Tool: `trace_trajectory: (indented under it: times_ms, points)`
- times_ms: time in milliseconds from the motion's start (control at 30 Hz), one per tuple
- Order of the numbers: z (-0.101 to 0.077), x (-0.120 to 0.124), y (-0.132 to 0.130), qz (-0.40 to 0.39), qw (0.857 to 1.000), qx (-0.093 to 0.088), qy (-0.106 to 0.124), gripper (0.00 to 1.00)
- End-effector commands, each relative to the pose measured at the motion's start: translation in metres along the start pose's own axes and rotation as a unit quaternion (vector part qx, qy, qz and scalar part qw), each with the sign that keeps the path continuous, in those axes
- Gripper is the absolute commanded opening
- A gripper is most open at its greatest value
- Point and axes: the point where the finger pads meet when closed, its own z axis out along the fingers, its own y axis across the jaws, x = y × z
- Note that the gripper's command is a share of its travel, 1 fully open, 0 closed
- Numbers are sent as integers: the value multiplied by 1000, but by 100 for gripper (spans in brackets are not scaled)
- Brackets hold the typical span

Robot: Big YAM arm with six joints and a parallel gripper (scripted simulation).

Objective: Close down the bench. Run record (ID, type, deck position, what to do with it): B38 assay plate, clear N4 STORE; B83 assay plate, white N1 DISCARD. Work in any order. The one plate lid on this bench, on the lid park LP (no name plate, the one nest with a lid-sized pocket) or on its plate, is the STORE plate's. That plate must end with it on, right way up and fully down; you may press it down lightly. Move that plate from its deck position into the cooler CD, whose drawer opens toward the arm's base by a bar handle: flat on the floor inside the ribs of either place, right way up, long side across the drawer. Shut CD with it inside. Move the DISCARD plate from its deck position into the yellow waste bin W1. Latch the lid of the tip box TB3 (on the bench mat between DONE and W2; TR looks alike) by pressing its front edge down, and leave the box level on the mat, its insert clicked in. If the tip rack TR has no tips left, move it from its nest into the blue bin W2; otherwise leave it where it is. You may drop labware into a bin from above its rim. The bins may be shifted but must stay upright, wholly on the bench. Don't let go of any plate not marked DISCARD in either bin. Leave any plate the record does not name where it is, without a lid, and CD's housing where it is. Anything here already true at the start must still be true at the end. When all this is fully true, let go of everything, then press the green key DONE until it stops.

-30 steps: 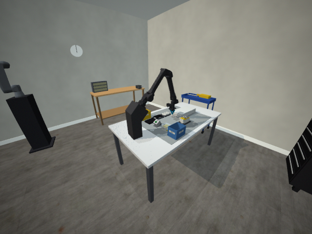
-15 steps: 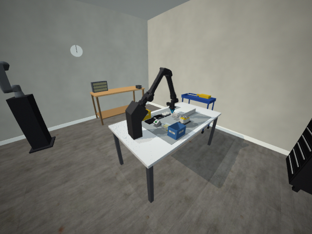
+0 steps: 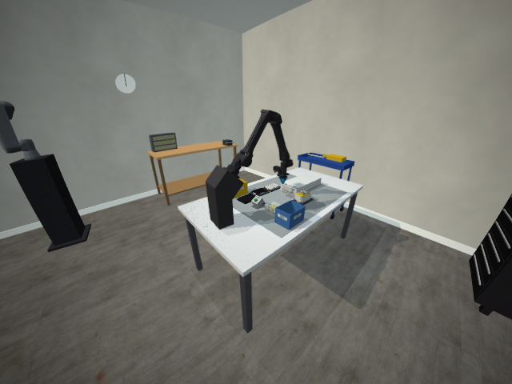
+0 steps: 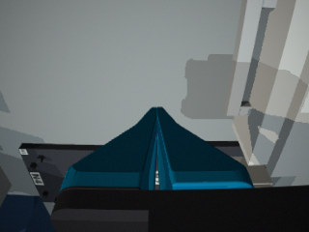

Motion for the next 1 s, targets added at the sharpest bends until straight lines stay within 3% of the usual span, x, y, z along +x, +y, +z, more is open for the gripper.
trace_trajectory:
  times_ms: [0, 67, 100, 200, 533, 567, 667, 967]
  points:
    - [-18, -5, -7, 2, 1000, 11, -3, 0]
    - [-18, -5, -7, 2, 1000, 11, -3, 0]
    - [-2, -6, 1, 1, 1000, -6, -2, 0]
    - [-24, -4, -9, 3, 1000, 13, -3, 0]
    - [-36, -5, -7, 2, 1000, 12, -3, 0]
    - [-25, -6, -1, 1, 1000, 0, -3, 0]
    - [-17, -5, 2, 1, 1000, -5, -2, 0]
    - [-19, -5, -3, 2, 1000, 0, -2, 0]
